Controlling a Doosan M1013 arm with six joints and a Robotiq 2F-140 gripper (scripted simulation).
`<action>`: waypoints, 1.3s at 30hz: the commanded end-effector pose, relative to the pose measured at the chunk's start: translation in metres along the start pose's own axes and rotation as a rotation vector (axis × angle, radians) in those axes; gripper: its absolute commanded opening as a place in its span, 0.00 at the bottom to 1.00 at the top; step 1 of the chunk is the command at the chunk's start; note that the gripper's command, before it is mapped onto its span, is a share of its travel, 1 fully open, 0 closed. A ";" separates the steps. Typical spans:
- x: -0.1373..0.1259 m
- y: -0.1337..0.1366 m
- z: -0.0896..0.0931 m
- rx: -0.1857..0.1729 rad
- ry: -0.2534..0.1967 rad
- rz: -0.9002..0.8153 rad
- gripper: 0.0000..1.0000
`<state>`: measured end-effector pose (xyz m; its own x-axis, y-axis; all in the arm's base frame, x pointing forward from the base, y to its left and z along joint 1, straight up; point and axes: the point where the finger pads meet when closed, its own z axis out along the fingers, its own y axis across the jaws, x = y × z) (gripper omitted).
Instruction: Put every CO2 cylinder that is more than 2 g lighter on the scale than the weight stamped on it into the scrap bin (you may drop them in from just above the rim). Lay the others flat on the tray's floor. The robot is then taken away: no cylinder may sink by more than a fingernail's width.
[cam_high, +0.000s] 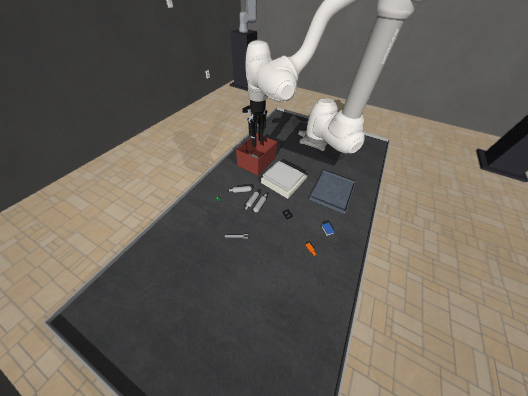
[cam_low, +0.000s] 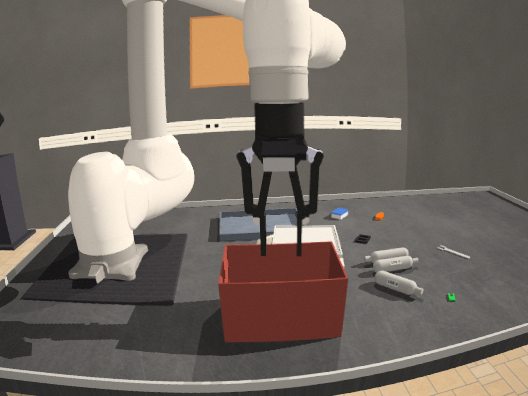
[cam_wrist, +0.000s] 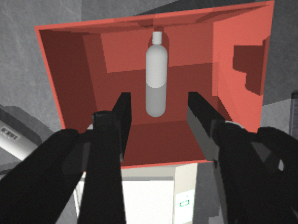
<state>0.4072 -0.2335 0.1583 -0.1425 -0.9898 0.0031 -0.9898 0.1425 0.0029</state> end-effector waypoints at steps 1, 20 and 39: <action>0.000 0.000 -0.001 0.001 0.000 0.000 0.40; 0.000 0.000 -0.004 0.001 0.000 0.000 0.40; 0.000 0.000 -0.038 0.001 0.000 0.000 0.40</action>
<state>0.4073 -0.2334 0.1932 -0.1425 -0.9898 0.0032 -0.9898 0.1426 0.0028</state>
